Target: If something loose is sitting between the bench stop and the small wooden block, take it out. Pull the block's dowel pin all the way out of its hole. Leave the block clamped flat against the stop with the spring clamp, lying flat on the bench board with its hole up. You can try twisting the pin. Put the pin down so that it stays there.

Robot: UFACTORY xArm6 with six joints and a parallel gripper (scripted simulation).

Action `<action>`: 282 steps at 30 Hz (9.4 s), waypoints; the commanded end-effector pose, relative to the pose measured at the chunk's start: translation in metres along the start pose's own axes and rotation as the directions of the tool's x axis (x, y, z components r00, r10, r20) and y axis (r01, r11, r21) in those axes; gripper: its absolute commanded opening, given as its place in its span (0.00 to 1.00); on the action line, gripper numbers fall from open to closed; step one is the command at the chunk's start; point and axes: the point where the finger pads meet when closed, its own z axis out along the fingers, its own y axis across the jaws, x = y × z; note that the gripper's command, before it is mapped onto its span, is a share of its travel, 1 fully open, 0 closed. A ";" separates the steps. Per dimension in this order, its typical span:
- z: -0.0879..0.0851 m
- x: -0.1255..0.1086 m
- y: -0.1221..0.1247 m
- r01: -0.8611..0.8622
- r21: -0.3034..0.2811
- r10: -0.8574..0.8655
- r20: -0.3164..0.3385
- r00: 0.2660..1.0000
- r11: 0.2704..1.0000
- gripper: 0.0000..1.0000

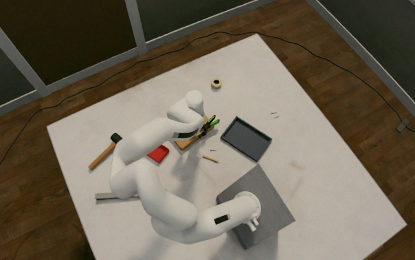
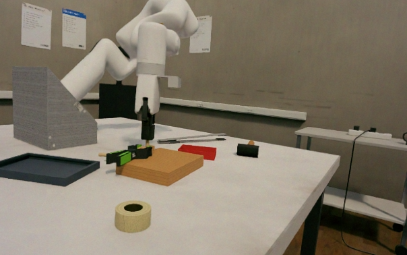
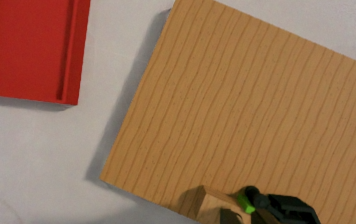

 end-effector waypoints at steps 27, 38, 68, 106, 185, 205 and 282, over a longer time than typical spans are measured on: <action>-0.001 0.001 0.001 -0.085 -0.002 0.085 -0.002 0.996 0.996 0.00; -0.001 0.001 0.001 -0.108 -0.002 0.108 -0.002 0.994 0.994 0.00; -0.001 0.001 0.001 -0.155 -0.002 0.155 -0.002 0.988 0.988 0.00; -0.001 0.001 0.001 -0.181 -0.002 0.181 -0.002 0.983 0.983 0.00; -0.014 0.001 0.001 -0.380 -0.002 0.380 -0.003 0.925 0.925 0.00; -0.031 0.001 0.001 -0.380 -0.002 0.380 -0.003 0.925 0.925 0.00; -0.030 0.137 -0.154 -0.380 -0.001 0.380 -0.004 0.925 0.925 0.00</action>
